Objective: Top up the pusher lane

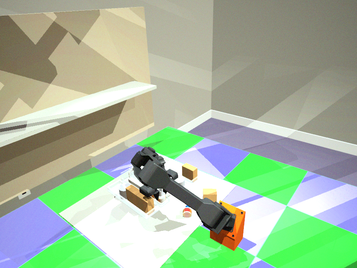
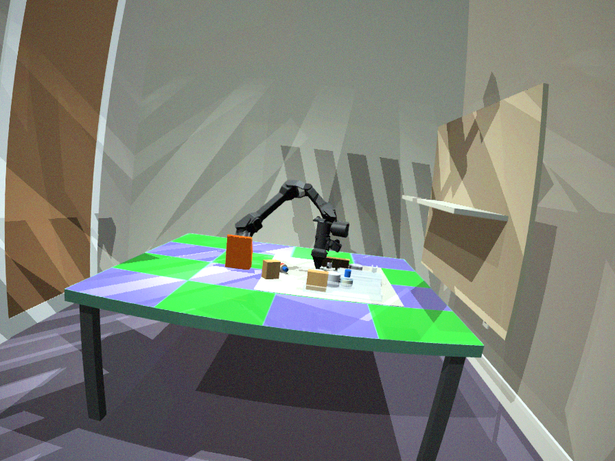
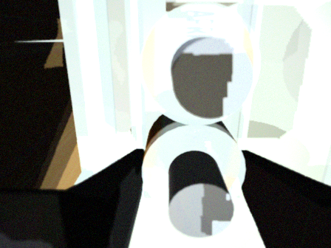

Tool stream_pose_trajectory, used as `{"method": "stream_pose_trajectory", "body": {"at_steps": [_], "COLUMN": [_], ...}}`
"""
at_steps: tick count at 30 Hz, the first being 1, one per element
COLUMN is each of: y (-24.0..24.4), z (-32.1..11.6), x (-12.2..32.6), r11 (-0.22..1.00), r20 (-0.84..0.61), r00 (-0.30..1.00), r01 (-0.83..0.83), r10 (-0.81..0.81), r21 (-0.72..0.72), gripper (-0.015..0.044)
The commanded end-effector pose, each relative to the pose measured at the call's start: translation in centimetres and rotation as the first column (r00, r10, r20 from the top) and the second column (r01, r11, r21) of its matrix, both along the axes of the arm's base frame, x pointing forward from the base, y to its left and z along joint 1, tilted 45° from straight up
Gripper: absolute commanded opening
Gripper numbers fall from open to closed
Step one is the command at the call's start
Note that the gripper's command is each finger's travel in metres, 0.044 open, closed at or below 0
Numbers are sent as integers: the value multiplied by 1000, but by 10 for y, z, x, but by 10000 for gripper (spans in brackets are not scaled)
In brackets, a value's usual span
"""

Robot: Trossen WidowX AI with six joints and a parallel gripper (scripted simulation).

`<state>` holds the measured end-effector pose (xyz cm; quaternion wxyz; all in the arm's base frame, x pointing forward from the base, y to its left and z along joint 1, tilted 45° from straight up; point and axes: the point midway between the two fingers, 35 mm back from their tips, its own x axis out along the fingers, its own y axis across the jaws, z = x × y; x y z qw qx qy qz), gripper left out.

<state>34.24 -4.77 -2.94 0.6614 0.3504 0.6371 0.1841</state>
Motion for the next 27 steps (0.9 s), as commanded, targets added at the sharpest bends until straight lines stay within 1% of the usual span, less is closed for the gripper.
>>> {"method": "stream_pose_trajectory", "body": {"at_steps": [1, 27], "y": [2, 3], "z": [2, 2], "x": [2, -2], "r11": [1000, 1000], "r20": [15, 15], "r00": [1000, 1000], "r01": [1, 1], "r10": [-1, -1], "r21": [6, 6], "gripper": [0, 0]}}
